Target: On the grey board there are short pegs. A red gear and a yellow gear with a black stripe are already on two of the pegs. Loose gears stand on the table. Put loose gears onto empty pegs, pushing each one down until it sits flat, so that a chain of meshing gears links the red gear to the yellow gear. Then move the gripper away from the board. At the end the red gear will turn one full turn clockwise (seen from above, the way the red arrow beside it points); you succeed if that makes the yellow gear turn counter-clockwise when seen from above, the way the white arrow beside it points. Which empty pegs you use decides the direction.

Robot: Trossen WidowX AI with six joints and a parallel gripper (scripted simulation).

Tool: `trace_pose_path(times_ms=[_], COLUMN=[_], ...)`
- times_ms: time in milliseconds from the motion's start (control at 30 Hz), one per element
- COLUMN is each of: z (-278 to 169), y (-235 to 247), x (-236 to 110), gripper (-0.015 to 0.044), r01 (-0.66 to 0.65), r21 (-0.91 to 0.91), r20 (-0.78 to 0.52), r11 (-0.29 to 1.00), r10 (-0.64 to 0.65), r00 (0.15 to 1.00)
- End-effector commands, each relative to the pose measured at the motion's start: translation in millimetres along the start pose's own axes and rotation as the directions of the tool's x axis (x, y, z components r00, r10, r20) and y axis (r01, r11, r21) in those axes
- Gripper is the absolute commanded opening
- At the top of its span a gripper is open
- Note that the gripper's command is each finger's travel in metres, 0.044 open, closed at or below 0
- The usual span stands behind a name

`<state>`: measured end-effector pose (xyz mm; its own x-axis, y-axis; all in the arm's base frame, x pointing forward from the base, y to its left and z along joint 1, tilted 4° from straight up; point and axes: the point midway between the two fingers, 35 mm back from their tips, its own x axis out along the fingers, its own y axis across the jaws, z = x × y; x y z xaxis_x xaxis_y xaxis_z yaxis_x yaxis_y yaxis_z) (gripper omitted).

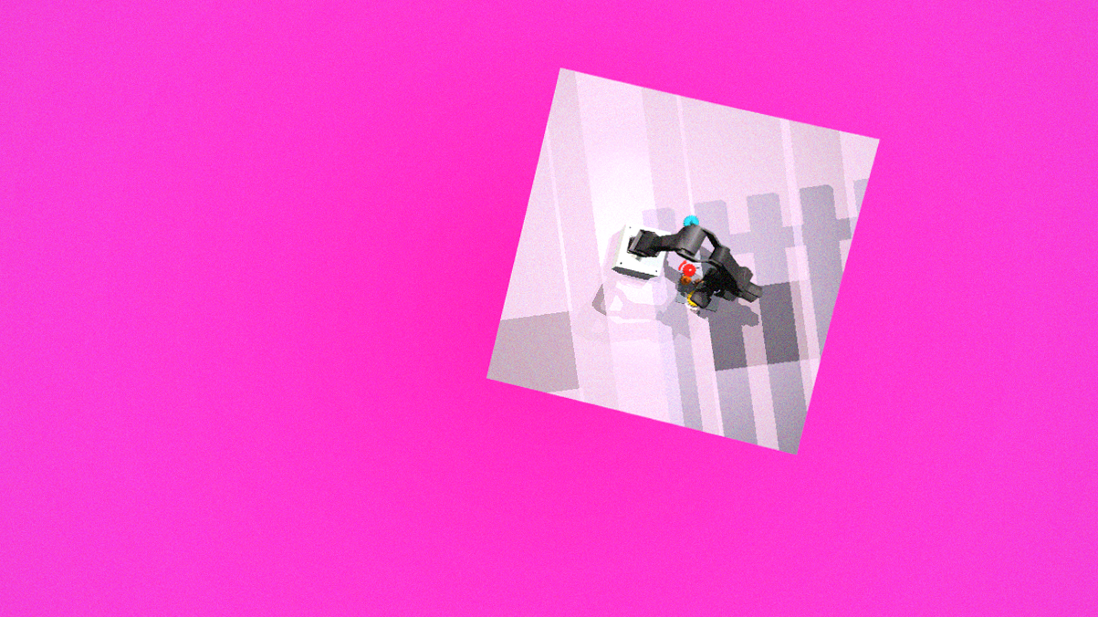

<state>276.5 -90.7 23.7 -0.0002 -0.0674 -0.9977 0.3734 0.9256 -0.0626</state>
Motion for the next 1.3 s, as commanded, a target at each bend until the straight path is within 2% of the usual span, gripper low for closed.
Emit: trace_pose_path(times_ms=[0, 567, 933, 1267], z=[-1.7, -6.5, -6.5, -6.5], y=[-8.1, -26.5, -26.6, -26.6], x=[2.1, 9.3, 9.3, 9.3], gripper=[0.0, 0.0, 0.0, 0.0], r01=[0.004, 0.008, 0.007, 0.005], r21=[-0.004, 0.021, 0.297, 0.558], r20=[0.004, 0.004, 0.004, 0.004], r11=[1.0, 1.0, 0.955, 0.83], r10=[-0.004, -0.008, -0.008, -0.008], r00=[1.0, 1.0, 1.0, 1.0])
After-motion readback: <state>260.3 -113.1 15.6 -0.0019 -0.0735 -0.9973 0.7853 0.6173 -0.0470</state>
